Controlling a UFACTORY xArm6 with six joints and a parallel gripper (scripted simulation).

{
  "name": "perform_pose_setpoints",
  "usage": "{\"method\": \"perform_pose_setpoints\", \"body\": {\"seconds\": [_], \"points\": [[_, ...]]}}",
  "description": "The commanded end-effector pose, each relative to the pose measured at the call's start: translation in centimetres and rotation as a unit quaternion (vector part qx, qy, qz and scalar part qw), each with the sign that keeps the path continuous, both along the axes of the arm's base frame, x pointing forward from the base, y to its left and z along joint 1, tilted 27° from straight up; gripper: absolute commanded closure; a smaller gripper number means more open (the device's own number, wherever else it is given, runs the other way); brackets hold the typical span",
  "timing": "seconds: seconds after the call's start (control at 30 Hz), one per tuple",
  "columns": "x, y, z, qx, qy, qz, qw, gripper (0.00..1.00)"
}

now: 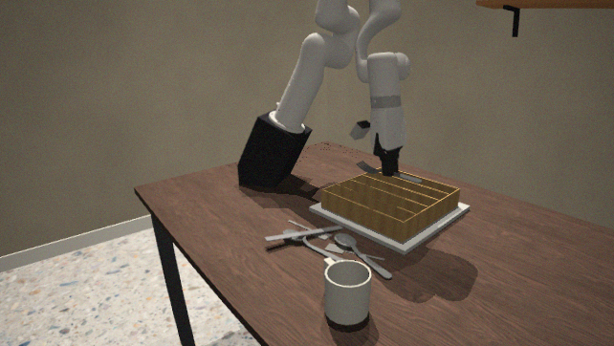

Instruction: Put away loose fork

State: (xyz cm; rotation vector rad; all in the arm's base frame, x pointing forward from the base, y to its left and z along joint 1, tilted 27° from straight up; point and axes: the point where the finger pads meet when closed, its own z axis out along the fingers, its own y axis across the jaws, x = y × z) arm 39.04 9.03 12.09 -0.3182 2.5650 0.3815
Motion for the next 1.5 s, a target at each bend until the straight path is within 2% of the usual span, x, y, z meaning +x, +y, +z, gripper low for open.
{"method": "perform_pose_setpoints", "body": {"seconds": [0.0,0.93,1.47], "points": [[0.3,0.2,-0.5,0.001,-0.003,0.0,1.0,0.95],[2.6,2.2,-6.5,0.001,-0.003,0.0,1.0,0.95],[3.3,2.9,-8.4,0.001,-0.003,0.0,1.0,0.95]]}}
